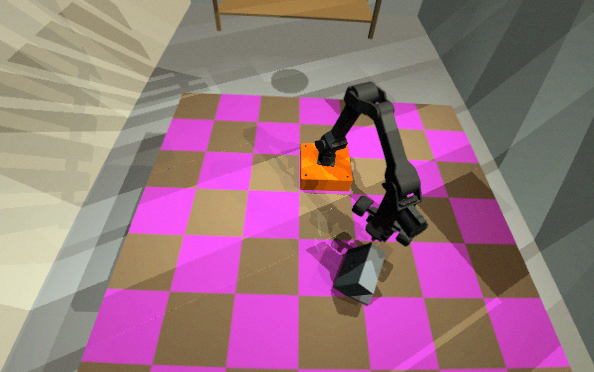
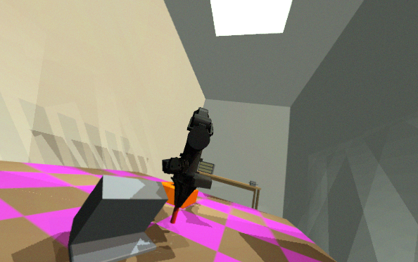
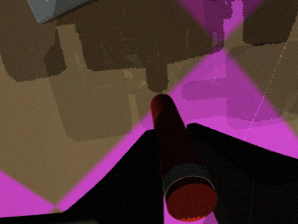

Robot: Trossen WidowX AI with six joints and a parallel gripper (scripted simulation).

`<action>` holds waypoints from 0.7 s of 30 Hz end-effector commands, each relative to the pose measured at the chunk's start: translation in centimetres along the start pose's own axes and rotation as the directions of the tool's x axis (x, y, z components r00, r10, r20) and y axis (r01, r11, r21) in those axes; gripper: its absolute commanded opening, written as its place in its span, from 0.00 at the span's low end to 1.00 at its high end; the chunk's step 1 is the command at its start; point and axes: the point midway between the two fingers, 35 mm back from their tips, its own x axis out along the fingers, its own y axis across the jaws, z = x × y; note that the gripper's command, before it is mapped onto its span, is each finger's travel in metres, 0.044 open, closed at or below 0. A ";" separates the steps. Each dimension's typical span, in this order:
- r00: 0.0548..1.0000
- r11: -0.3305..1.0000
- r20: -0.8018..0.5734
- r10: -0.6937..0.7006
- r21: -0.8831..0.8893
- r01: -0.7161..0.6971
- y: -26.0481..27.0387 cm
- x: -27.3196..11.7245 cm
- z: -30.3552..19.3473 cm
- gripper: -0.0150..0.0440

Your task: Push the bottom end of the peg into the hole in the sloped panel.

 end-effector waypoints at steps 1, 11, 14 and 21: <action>1.000 1.000 0.004 0.004 -0.002 -0.004 0.2 -1.7 0.1 0.25; 1.000 1.000 0.004 0.000 -0.005 0.000 0.3 -5.6 0.1 0.25; 1.000 1.000 0.002 0.001 0.000 -0.001 0.3 -5.7 0.1 0.25; 1.000 0.998 -0.028 0.009 0.059 -0.007 0.1 -5.5 0.6 0.25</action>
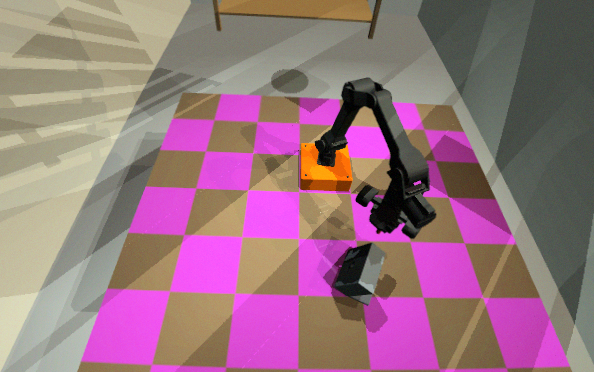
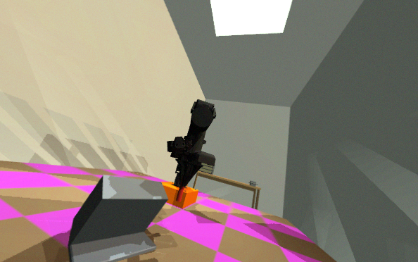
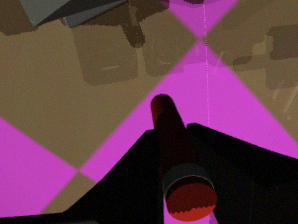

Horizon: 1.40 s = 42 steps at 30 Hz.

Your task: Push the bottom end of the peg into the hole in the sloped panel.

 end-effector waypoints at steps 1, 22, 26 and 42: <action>1.000 0.999 -0.020 0.002 0.038 -0.001 -0.2 0.1 0.3 0.25; 0.992 0.970 -0.119 0.042 0.245 -0.012 -1.1 0.7 2.0 0.25; 0.989 0.959 -0.137 0.052 0.283 -0.011 -1.3 0.8 2.4 0.25; 0.974 0.902 -0.204 0.099 0.432 -0.001 -2.1 1.1 3.7 0.25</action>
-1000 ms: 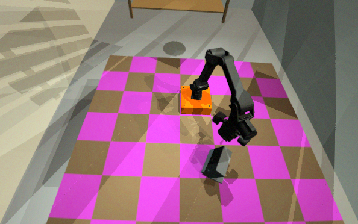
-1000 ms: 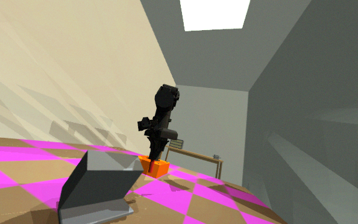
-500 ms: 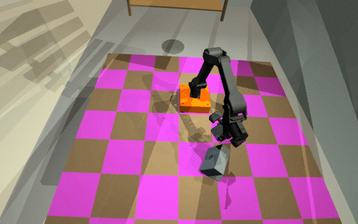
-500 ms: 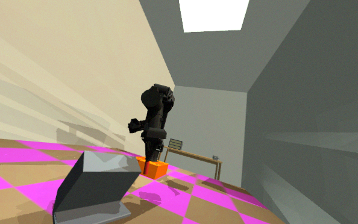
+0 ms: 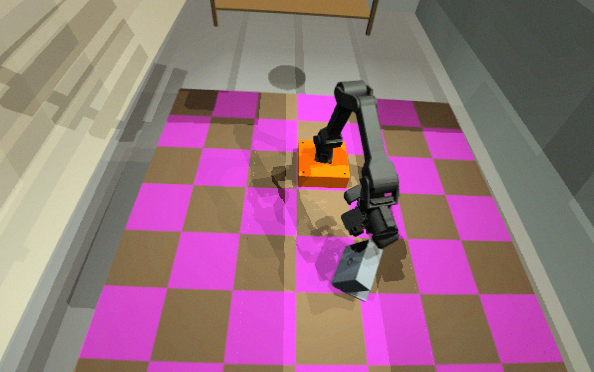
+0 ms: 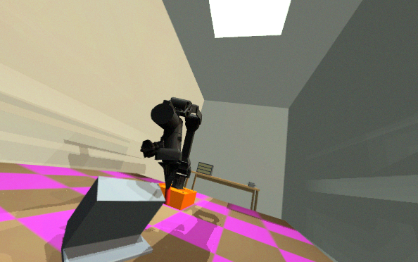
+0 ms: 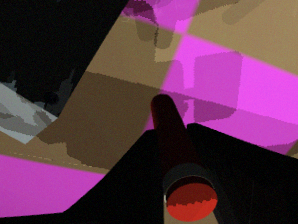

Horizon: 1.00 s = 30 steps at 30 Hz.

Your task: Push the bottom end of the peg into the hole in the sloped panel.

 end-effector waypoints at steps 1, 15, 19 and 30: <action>1.000 0.999 -0.023 0.000 0.042 0.001 -0.1 0.1 0.3 0.25; 0.995 0.983 -0.092 0.026 0.181 -0.009 -0.3 0.0 1.7 0.25; 0.993 0.975 -0.111 0.035 0.220 -0.010 -0.4 -0.1 2.1 0.25; 0.985 0.946 -0.163 0.065 0.325 -0.008 -0.5 -0.2 3.2 0.25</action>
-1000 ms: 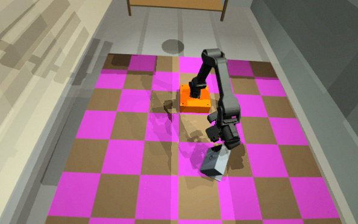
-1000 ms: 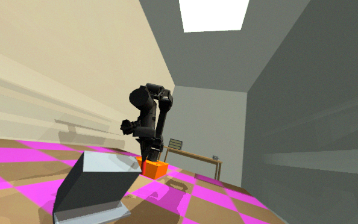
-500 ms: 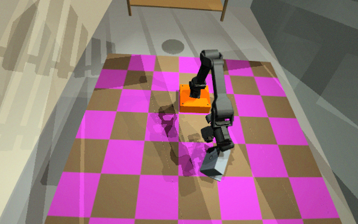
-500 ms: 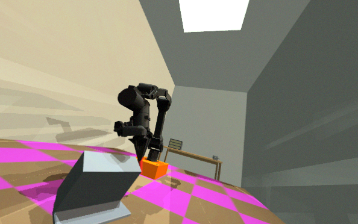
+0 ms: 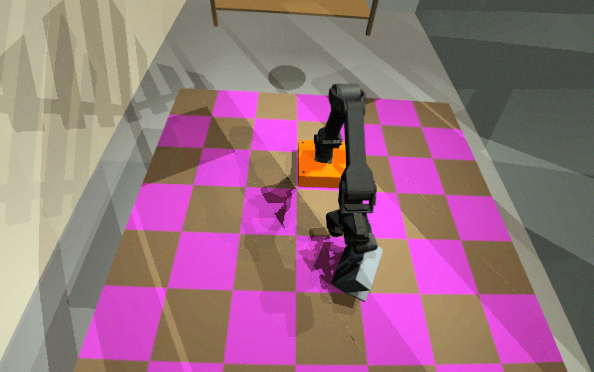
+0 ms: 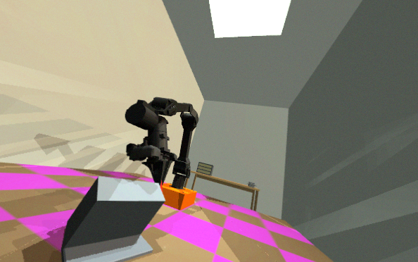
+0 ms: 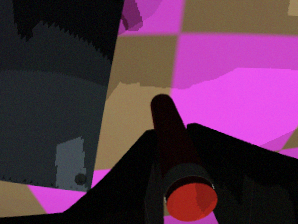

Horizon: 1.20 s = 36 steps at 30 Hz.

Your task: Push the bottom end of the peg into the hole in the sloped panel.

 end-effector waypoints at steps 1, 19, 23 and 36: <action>1.000 0.999 -0.023 0.000 0.042 0.001 0.0 0.0 0.3 0.25; 0.993 0.976 -0.116 0.036 0.218 -0.010 0.2 -0.7 2.1 0.25; 0.990 0.967 -0.136 0.046 0.256 -0.010 0.2 -0.8 2.5 0.25; 0.976 0.926 -0.200 0.084 0.376 -0.003 0.4 -1.4 3.8 0.25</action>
